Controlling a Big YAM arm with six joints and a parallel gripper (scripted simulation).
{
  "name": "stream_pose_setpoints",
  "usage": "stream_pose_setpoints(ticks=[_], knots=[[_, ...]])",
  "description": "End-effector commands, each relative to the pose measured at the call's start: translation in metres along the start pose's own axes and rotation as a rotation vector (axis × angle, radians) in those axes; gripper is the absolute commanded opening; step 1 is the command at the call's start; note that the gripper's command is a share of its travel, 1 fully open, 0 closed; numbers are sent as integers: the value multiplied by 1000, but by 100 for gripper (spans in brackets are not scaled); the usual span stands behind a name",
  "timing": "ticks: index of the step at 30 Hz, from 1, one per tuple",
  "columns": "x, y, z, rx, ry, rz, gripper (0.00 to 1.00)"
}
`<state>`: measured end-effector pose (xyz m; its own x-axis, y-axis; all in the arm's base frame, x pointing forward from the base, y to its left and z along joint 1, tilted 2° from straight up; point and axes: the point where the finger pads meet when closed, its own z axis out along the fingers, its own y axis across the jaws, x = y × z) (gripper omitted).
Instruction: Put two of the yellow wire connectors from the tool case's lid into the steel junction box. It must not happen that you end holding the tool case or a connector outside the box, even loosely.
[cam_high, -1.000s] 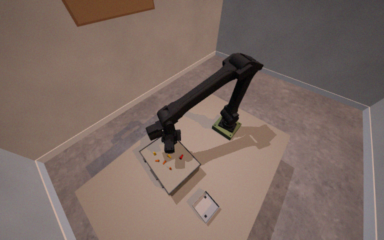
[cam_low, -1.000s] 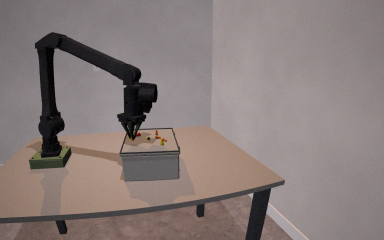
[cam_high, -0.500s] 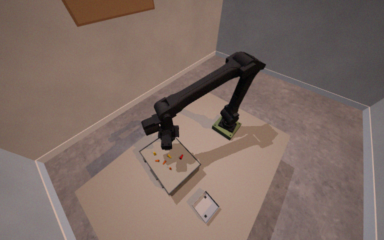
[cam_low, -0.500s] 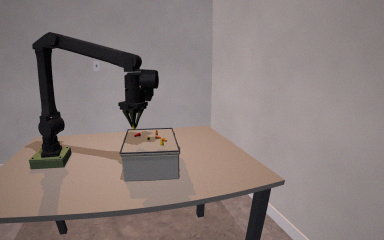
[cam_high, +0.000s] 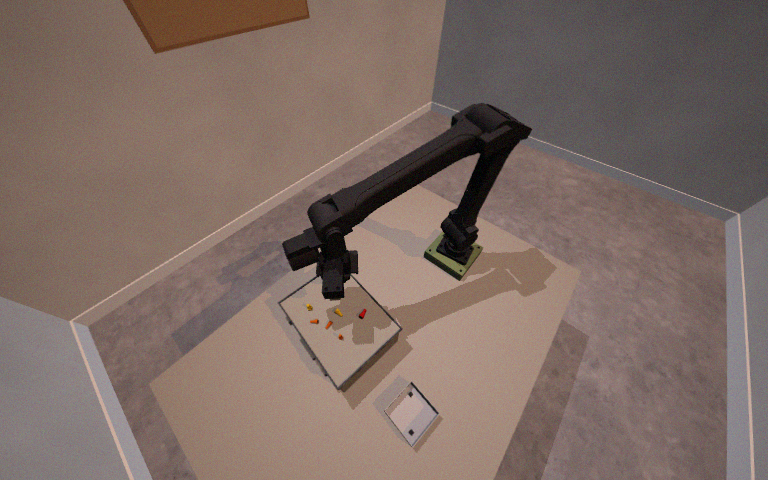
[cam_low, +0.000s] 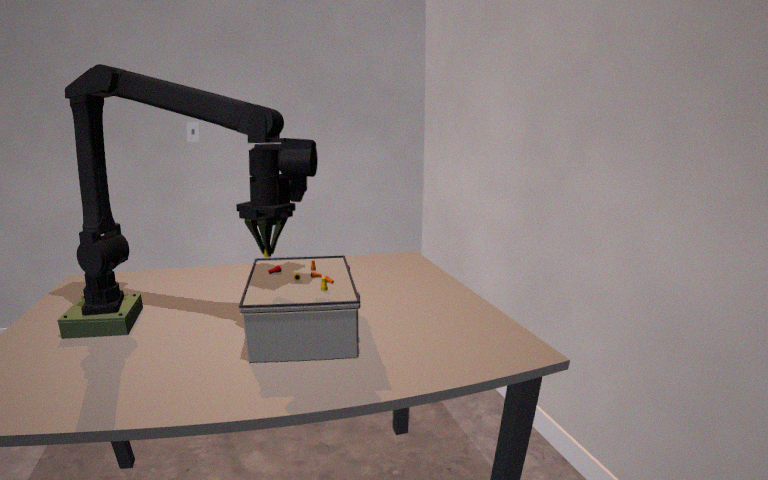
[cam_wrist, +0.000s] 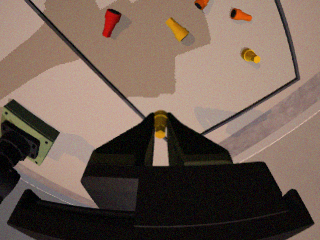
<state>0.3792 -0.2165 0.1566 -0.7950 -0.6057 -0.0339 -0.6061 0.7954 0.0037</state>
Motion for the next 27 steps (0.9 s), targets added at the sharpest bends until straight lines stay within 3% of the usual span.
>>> stream_pose_setpoints(ticks=[1, 15, 27], knots=[[-5, -21, -18, 34, -15, 18, 9], [-36, -5, -18, 33, -17, 5, 9], [-104, 30, -18, 31, -21, 3, 9]])
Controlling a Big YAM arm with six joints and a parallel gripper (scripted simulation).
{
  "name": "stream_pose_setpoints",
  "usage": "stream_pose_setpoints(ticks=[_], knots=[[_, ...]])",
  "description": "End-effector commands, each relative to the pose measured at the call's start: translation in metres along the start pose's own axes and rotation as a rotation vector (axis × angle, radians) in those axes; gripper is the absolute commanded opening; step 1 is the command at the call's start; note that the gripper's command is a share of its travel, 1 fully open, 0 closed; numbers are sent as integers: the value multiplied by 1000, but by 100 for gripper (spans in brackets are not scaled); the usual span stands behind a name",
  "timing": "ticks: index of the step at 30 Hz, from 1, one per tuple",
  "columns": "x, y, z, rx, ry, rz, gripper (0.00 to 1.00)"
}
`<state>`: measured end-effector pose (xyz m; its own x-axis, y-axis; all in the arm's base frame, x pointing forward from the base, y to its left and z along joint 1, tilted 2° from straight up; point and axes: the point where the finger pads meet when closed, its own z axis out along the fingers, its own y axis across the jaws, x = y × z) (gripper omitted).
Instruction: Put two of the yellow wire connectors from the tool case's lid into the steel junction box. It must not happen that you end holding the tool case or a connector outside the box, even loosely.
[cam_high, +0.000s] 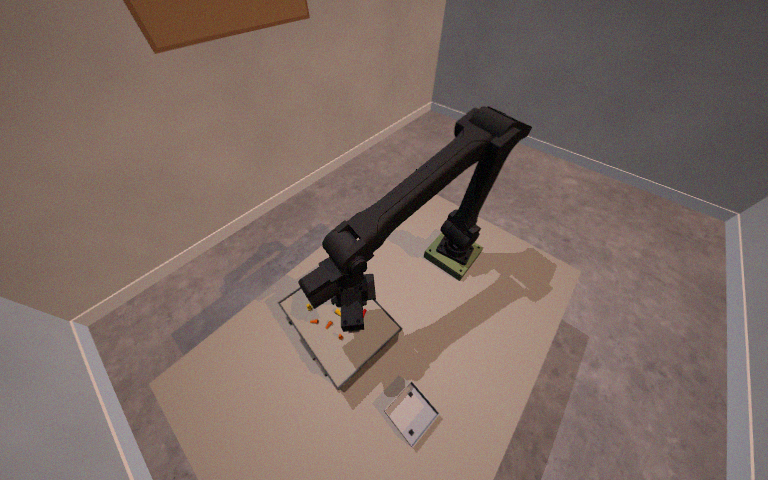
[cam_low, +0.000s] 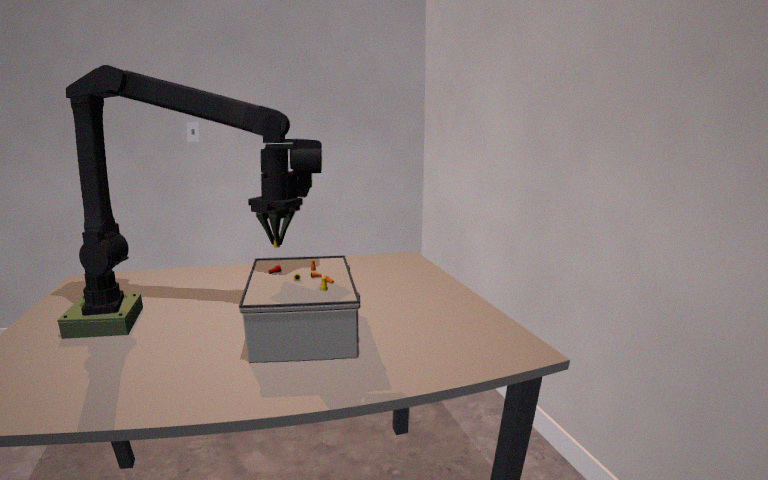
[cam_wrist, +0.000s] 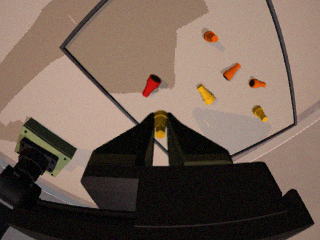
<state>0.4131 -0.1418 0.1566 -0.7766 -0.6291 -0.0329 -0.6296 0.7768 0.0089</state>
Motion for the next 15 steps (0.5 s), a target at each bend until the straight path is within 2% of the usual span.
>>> stream_pose_setpoints(ticks=[1, 3, 5, 15], knots=[[-39, -6, -21, 37, -22, 33, 9], [-55, 2, -21, 36, -23, 33, 9], [-55, 2, -21, 36, -23, 33, 9], [-133, 40, -20, 31, -26, 33, 9]])
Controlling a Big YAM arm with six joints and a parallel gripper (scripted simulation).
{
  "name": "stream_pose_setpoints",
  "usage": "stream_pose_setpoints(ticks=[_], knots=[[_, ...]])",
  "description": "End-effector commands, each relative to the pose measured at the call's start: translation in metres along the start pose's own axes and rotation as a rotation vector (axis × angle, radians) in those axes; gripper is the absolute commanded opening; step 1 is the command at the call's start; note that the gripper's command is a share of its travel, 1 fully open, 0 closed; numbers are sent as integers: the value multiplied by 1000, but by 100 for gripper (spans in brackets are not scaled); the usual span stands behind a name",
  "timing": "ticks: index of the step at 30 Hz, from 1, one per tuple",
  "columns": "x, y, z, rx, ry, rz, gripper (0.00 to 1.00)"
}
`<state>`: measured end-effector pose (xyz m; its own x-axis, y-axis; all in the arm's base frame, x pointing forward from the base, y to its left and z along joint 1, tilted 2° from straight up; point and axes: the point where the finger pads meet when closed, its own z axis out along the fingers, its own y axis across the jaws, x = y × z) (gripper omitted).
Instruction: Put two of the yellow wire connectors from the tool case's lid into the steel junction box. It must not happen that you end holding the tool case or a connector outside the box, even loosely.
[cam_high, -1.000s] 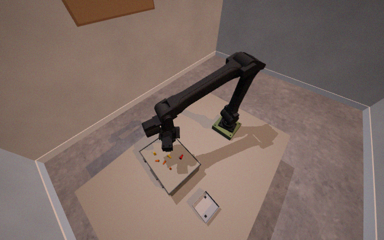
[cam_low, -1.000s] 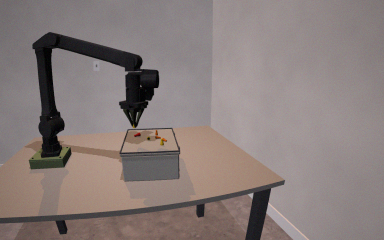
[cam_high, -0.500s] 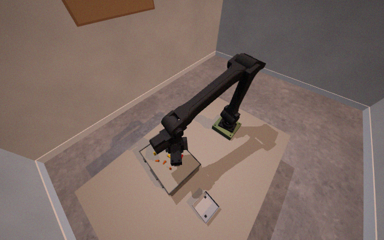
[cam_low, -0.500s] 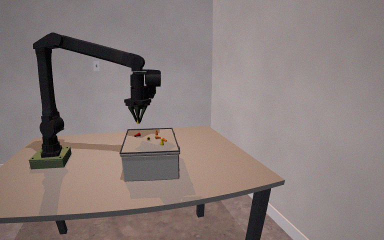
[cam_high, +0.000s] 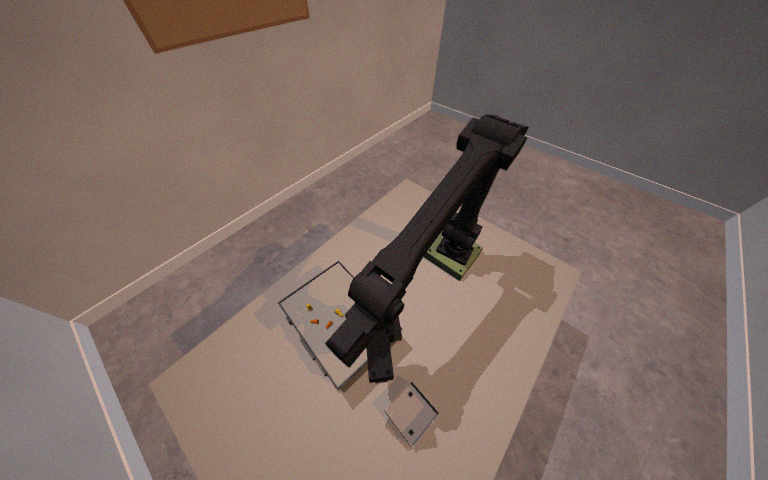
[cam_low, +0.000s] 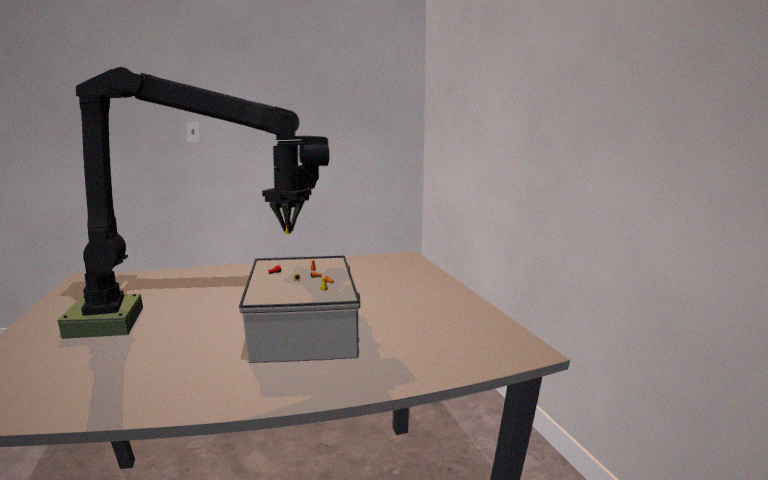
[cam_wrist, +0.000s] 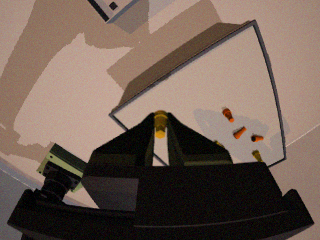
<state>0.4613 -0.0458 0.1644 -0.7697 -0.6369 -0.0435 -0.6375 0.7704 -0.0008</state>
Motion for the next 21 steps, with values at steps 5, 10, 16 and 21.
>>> stream_pose_setpoints(ticks=[5, 10, 16, 21], knots=[[-75, 15, -15, 20, -17, 43, 9], [-101, 28, -14, 19, -18, 43, 9], [-142, 48, -14, 17, -19, 43, 9], [-165, 60, -13, 16, -20, 43, 9]])
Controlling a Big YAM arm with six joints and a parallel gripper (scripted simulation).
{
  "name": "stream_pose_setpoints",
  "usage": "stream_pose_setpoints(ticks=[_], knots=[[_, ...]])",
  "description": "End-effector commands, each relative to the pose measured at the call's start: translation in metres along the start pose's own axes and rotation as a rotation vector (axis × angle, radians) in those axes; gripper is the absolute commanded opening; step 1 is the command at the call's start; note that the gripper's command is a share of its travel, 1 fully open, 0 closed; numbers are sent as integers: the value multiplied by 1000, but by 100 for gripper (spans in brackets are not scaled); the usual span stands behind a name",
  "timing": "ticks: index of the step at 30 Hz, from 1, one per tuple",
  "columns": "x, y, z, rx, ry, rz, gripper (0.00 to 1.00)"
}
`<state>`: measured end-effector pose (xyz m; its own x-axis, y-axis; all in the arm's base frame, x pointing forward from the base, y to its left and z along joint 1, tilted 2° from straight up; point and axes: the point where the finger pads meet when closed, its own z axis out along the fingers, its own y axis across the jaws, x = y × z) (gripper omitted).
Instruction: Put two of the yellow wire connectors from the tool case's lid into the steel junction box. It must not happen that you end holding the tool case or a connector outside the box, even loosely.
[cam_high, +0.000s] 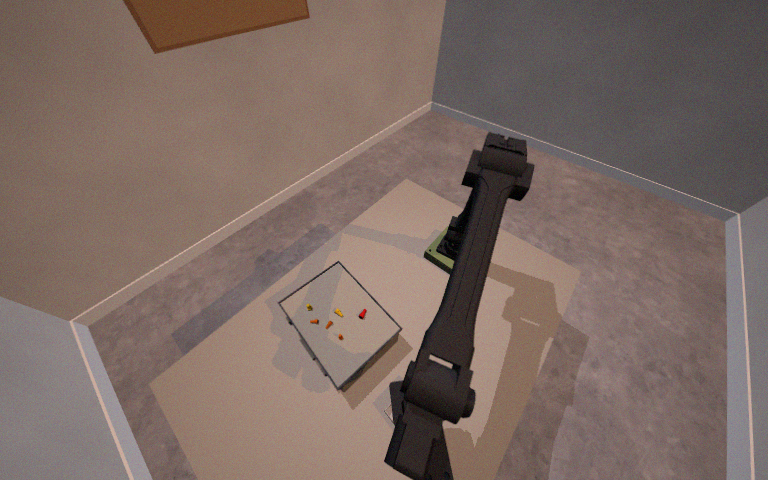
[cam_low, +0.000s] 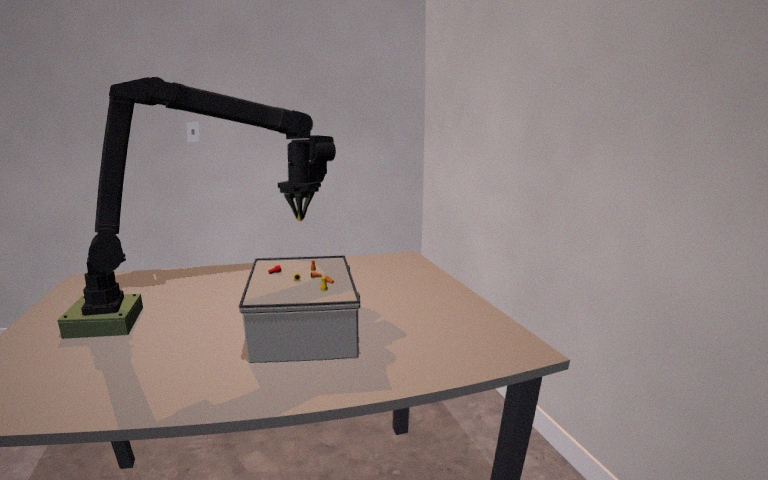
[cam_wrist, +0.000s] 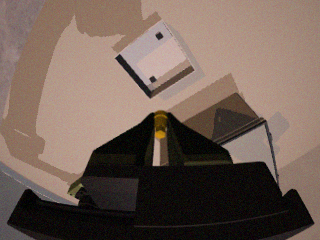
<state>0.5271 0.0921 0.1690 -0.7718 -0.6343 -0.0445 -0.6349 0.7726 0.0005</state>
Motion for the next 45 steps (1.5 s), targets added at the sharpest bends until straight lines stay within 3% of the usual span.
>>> stream_pose_setpoints(ticks=[1, 14, 37, 45], knots=[[-30, -3, -14, 17, -19, 40, 9], [-46, 5, -14, 15, -20, 42, 9], [-45, 3, -13, 15, -21, 46, 9], [-46, 2, -2, 18, -27, 46, 9]])
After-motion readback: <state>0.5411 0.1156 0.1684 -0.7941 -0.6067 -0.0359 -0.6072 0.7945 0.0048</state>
